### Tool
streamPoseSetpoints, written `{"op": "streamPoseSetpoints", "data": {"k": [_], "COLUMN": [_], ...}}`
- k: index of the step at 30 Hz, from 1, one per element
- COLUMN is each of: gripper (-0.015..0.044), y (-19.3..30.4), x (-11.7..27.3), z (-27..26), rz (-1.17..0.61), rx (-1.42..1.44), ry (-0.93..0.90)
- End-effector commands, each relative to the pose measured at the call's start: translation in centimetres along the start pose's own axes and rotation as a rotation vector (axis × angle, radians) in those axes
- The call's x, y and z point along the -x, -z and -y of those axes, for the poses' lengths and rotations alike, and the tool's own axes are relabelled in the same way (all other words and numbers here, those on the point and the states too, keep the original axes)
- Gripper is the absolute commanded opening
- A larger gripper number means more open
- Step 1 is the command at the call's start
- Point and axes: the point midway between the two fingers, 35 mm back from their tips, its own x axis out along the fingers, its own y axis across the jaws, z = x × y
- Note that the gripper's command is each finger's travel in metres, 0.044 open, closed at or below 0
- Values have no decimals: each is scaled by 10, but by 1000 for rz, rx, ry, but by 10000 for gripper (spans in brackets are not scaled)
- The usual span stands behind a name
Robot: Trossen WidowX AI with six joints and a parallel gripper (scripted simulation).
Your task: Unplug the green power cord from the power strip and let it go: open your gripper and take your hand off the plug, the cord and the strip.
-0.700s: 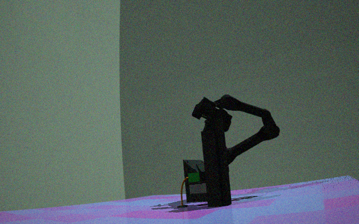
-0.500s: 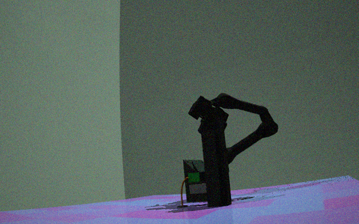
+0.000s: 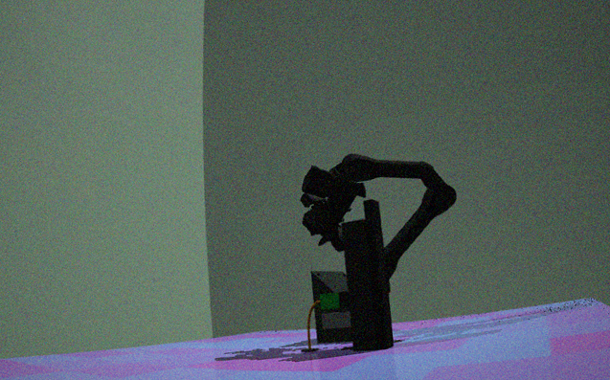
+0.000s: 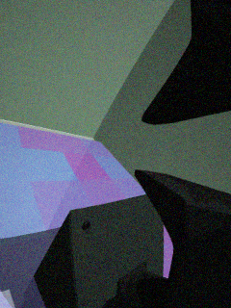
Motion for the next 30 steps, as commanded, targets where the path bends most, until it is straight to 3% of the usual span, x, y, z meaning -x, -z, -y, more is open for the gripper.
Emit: {"op": "streamPoseSetpoints", "data": {"k": [1, 9, 17, 30], "gripper": [160, 160, 160, 160], "y": [-65, -116, -159, -159], "x": [7, 24, 49, 49], "z": [-47, -96, -143, -144], "rz": [83, -51, -389, -408], "rx": [-408, -784, -1129, -1142], "ry": [-357, -721, -1037, -1048]}}
